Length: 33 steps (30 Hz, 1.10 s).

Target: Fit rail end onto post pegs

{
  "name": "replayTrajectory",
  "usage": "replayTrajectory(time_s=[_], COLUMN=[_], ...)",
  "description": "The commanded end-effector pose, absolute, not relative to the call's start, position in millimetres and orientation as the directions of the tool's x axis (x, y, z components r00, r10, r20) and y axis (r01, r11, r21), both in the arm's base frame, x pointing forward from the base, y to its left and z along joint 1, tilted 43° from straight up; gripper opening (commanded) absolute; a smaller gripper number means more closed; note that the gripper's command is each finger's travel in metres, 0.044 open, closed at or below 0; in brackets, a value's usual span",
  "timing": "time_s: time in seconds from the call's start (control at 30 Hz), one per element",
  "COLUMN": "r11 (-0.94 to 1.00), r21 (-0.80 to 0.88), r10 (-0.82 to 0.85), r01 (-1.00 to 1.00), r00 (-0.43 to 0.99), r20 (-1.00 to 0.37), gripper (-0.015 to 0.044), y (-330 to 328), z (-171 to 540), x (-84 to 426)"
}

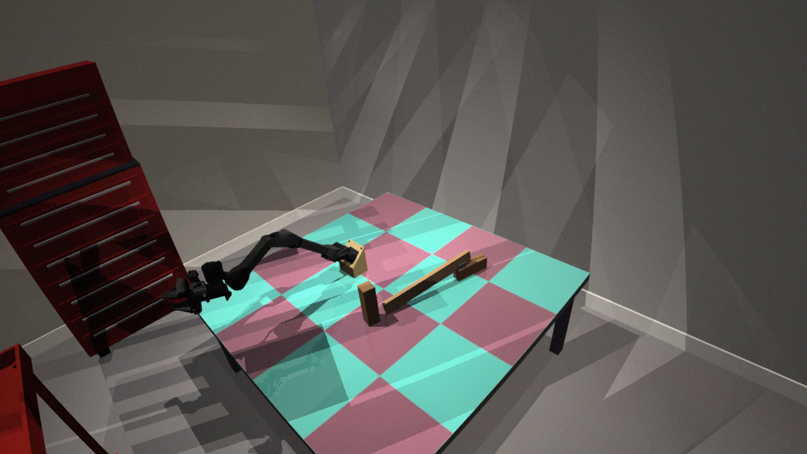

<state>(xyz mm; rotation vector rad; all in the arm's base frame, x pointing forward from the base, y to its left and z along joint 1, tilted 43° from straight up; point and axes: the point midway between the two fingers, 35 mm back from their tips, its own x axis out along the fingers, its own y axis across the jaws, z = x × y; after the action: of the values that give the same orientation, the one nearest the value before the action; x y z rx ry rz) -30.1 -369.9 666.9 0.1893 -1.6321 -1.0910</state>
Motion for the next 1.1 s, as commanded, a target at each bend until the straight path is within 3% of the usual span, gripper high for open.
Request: replayTrajectory(time_s=[0.0, 0.23, 0.5, 0.8, 1.07], r11=[0.418, 0.209, 0.131, 0.267, 0.507], r21=[0.785, 0.754, 0.541, 0.162, -0.235], r10=[-0.755, -0.917, -0.990, -0.940, -0.822], r01=[0.456, 0.623, 0.831, 0.950, 0.829], r00=[-0.307, -0.144, 0.081, 0.294, 0.383], r20=[0.580, 0.373, 0.116, -0.176, -0.421], gripper=[0.0440, 0.0440, 0.0440, 0.0440, 0.0440], y=[-409, -447, -446, -391, -307], z=[628, 558, 470, 367, 274], x=[13, 104, 219, 335, 407])
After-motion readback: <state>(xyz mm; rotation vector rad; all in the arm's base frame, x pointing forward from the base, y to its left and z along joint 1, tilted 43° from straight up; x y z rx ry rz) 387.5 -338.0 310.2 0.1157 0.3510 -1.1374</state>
